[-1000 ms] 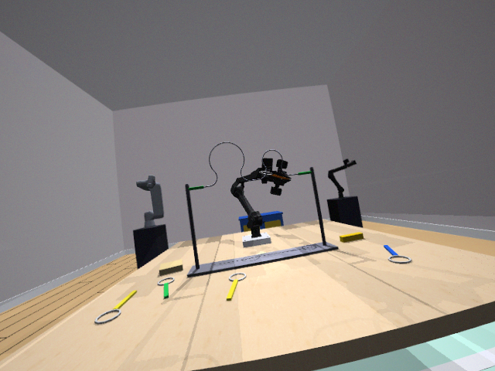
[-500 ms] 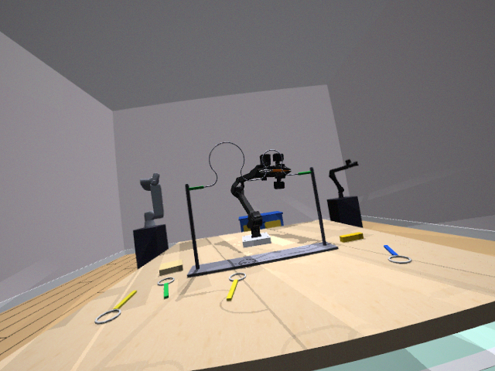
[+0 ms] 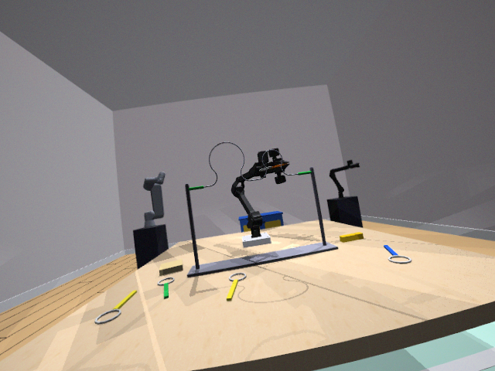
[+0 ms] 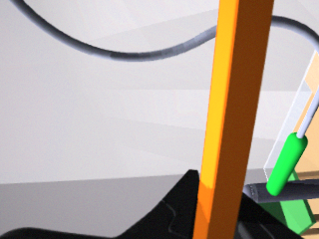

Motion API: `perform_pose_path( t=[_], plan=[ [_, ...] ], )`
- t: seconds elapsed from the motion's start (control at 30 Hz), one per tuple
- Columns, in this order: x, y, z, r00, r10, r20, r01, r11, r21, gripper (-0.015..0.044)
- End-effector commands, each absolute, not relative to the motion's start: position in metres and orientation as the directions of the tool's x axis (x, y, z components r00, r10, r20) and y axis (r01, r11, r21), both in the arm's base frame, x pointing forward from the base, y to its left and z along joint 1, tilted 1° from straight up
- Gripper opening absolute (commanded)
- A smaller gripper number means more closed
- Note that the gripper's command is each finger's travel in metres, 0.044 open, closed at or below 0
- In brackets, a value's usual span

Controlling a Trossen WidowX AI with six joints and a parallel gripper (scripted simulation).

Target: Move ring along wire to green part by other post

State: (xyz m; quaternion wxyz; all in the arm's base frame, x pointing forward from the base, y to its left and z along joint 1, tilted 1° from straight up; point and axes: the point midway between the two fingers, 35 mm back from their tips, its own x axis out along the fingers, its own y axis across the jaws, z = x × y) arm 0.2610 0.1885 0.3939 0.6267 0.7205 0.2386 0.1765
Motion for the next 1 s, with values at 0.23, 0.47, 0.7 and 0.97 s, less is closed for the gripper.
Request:
perform_pose_path(
  t=[0.23, 0.47, 0.7, 0.97],
  plan=[
    [0.261, 0.184, 0.416, 0.823, 0.568, 0.012, 0.120, -0.194, 0.974, -0.0150],
    [0.261, 0.181, 0.422, 0.823, 0.568, 0.015, 0.121, -0.201, 0.972, -0.0150],
    [0.261, 0.180, 0.423, 0.823, 0.568, -0.009, 0.116, -0.154, 0.981, -0.0150],
    [0.261, 0.180, 0.419, 0.824, 0.564, -0.059, 0.108, -0.054, 0.993, -0.0150]
  ],
)
